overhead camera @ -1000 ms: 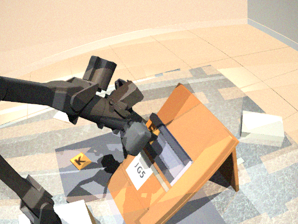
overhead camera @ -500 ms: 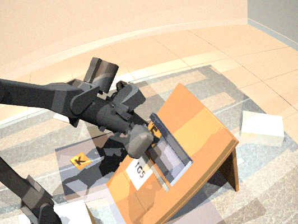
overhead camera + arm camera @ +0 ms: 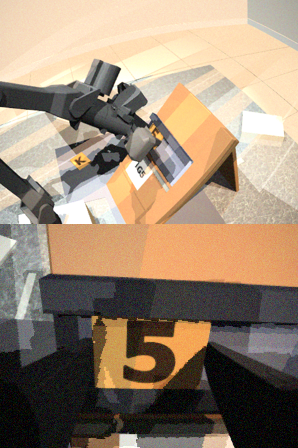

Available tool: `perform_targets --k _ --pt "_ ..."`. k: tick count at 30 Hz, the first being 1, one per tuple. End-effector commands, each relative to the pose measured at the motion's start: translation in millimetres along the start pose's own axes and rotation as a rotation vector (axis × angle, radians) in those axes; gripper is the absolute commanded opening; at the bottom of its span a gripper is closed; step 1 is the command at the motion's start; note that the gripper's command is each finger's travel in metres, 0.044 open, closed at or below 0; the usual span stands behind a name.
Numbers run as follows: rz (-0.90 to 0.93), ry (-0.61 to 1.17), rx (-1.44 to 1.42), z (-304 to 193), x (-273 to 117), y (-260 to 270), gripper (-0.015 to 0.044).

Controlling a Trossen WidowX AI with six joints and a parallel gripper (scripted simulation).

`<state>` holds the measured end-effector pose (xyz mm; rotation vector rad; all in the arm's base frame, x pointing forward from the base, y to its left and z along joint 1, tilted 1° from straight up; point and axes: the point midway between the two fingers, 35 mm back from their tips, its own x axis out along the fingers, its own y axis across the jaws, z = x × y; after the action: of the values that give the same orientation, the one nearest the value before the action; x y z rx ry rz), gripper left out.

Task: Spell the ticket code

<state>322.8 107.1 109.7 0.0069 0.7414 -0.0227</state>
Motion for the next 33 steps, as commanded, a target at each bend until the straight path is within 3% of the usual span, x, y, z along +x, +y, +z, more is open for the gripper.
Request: perform_targets --k 1,33 --pt "0.004 -0.002 0.000 1 0 -2 0.0000" --pt "0.003 -0.002 -0.002 0 0 -22 0.0000"
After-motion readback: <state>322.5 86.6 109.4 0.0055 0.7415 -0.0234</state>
